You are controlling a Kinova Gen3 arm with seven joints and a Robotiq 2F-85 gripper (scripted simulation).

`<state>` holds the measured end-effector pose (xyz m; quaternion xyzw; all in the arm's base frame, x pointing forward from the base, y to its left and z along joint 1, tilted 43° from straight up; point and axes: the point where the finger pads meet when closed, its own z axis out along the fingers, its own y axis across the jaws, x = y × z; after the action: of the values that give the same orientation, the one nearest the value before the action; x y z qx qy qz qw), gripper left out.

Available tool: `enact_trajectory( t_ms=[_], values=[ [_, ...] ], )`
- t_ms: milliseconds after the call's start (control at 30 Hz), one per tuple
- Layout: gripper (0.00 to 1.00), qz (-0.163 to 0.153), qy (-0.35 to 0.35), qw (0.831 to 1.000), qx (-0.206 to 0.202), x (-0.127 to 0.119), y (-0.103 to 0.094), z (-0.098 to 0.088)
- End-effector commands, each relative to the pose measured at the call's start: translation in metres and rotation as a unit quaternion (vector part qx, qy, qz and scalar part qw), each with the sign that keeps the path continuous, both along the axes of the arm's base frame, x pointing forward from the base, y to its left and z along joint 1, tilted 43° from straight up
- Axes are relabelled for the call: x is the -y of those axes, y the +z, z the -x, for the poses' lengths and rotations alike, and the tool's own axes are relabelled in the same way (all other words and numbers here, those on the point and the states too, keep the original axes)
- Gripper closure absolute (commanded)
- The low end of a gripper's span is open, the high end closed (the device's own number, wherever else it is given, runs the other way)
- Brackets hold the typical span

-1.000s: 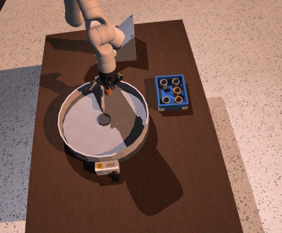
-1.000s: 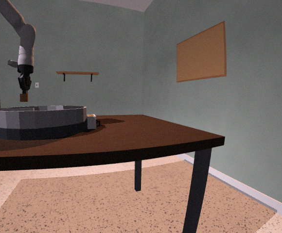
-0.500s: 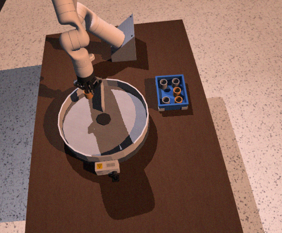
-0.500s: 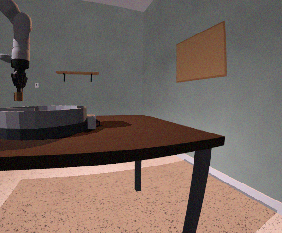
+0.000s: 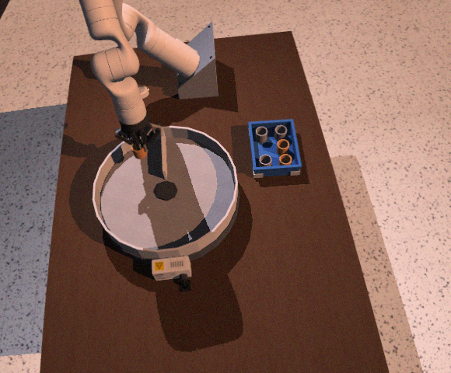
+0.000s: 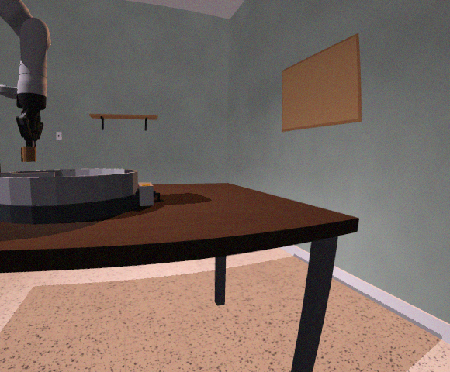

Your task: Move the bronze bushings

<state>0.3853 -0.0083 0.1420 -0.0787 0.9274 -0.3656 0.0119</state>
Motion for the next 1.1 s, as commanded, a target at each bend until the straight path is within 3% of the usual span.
enact_trajectory(
  t_ms=[0, 833, 1067],
  values=[
    [1.00, 0.000, 0.001, 1.000, 0.000, -0.001, 0.000, 0.000],
    [1.00, 0.000, 0.001, 1.000, 0.000, 0.000, 0.000, 0.000],
    [1.00, 0.000, 0.001, 1.000, 0.000, 0.017, -0.019, -0.003]
  ],
)
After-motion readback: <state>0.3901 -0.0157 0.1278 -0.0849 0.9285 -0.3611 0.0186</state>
